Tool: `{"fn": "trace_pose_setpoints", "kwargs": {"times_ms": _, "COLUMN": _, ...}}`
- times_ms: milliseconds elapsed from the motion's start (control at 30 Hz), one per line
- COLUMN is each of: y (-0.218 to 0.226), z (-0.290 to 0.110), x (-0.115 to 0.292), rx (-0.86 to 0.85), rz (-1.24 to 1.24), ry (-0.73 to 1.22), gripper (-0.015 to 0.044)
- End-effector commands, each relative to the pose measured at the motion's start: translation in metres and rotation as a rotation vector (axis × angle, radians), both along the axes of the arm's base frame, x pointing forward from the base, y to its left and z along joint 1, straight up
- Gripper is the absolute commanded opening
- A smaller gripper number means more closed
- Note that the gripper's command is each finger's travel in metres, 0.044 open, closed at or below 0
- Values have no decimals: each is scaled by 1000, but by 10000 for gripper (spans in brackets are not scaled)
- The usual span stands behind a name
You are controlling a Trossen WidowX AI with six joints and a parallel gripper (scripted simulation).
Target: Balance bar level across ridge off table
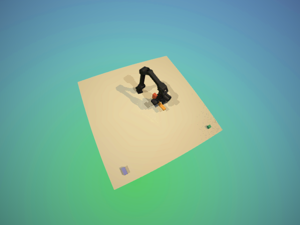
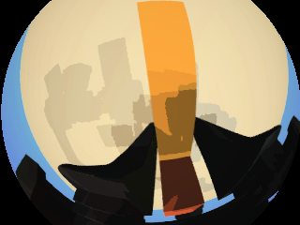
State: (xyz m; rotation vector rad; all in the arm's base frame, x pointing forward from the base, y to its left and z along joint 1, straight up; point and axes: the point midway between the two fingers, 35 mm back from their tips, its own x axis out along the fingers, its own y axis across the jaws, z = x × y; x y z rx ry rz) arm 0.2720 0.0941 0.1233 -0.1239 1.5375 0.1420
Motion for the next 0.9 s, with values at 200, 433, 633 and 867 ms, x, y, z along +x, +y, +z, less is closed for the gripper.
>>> {"fn": "trace_pose_setpoints", "kwargs": {"times_ms": 200, "y": -1, "z": -1, "x": 0, "rx": -4, "rz": -3, "ry": -1, "gripper": 0}}
{"fn": "trace_pose_setpoints", "kwargs": {"times_ms": 433, "y": -1, "z": -1, "x": 0, "rx": -4, "rz": -3, "ry": -1, "gripper": 0}}
{"fn": "trace_pose_setpoints", "kwargs": {"times_ms": 633, "y": -1, "z": -2, "x": 0, "rx": -4, "rz": -3, "ry": -1, "gripper": 0}}
{"fn": "trace_pose_setpoints", "kwargs": {"times_ms": 867, "y": -1, "z": -3, "x": 0, "rx": -4, "rz": -3, "ry": -1, "gripper": 0}}
